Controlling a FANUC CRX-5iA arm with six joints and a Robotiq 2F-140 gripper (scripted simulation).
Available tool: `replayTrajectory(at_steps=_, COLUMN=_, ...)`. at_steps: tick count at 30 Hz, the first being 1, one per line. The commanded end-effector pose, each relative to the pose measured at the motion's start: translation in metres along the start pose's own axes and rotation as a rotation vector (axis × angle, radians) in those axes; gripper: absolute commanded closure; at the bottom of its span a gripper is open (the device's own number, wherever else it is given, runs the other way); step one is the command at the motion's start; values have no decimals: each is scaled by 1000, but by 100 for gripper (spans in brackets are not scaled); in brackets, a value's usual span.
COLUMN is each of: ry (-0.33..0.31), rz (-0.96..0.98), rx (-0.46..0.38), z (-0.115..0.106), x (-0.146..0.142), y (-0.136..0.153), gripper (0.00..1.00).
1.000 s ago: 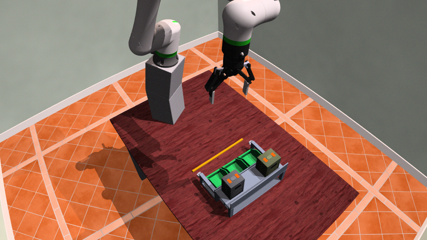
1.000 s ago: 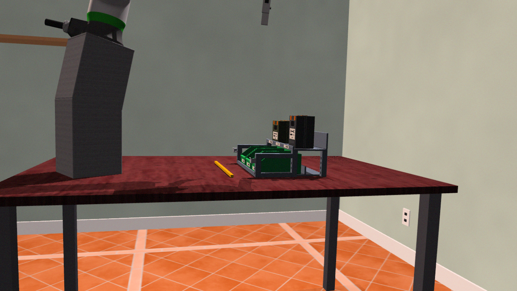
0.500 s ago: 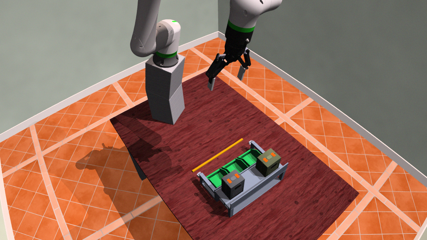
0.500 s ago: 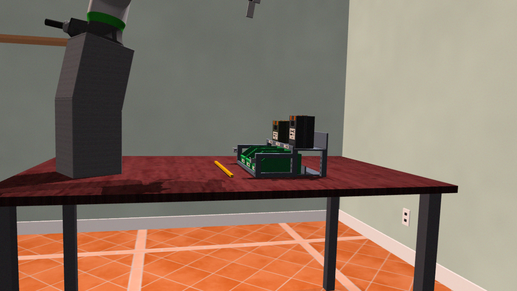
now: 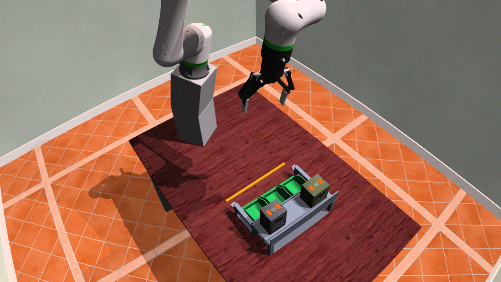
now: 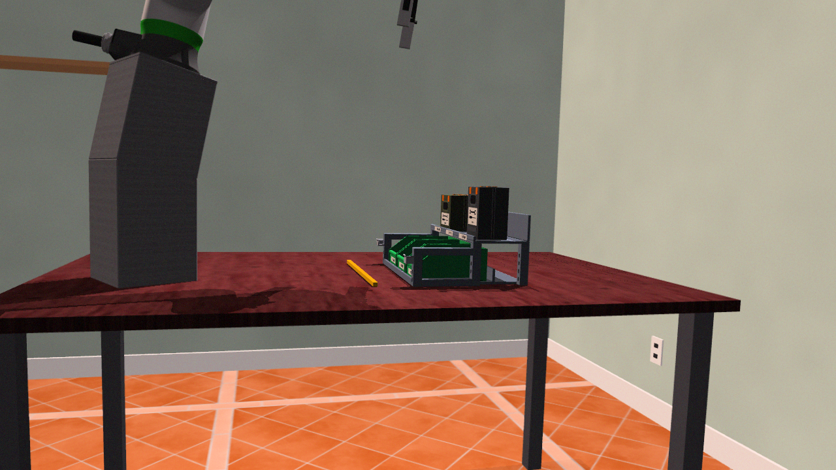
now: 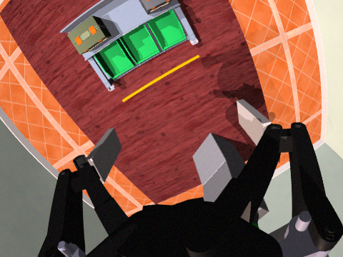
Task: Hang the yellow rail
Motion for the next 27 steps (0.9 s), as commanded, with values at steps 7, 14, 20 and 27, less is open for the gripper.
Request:
replayTrajectory(at_steps=7, ry=-6, rz=43, rx=5, z=10, x=-1, y=1, gripper=0)
replayTrajectory(at_steps=14, ry=-29, rz=201, rx=9, z=50, x=-4, y=4, gripper=0)
replayTrajectory(at_steps=20, ry=-29, rz=201, rx=9, z=50, x=-4, y=4, gripper=0)
replayTrajectory(at_steps=27, ry=-53, rz=359, rx=13, z=90, x=-8, y=7, gripper=0)
Point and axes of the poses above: the point where the finger pads meet when closed, its own z axis out along the fingers, its own x axis across the jaws, y = z × x, the point moved 6 cm from there along -z, back along the fingers, and after that the axes turned 4 degrees about z, right-handed, at the moved point
